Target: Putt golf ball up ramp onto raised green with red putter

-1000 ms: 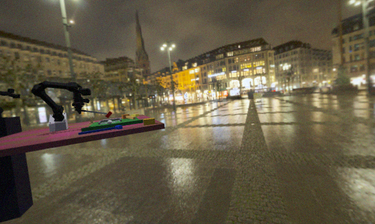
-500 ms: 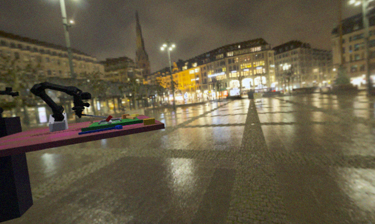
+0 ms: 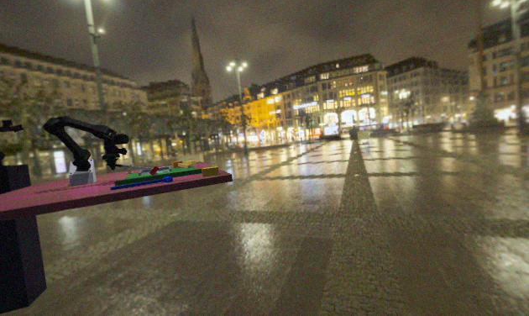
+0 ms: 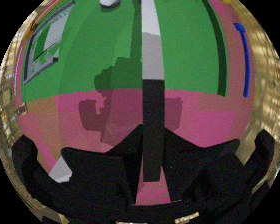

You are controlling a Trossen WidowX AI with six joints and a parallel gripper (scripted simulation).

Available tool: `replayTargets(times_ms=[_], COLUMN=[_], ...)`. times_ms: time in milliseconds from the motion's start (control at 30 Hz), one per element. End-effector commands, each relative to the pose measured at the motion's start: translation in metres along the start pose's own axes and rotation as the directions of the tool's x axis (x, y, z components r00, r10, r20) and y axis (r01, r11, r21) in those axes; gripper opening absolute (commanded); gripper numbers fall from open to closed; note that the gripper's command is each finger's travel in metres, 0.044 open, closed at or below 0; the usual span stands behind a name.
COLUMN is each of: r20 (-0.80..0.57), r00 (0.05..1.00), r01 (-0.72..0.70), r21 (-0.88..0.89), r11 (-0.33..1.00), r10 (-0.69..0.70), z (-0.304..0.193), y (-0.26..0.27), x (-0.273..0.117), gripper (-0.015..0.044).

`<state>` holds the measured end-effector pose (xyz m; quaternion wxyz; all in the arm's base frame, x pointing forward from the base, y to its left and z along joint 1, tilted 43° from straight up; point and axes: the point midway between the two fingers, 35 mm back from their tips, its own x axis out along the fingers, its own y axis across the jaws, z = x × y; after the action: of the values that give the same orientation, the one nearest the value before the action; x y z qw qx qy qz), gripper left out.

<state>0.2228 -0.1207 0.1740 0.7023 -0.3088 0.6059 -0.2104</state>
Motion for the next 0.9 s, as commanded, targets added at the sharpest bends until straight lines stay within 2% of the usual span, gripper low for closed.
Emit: replayTargets(times_ms=[0, 400, 867], r20=[0.004, -0.001, 0.005], r00=[1.000, 1.000, 1.000], r01=[-0.006, 0.000, -0.004], r21=[-0.004, 0.000, -0.004], r11=[1.000, 1.000, 1.000], r10=[0.006, 0.000, 0.004], z=[0.000, 0.000, 0.001], y=[0.002, -0.001, -0.029], x=[0.007, 0.004, 0.006], gripper=[0.0000, 0.0000, 0.0000])
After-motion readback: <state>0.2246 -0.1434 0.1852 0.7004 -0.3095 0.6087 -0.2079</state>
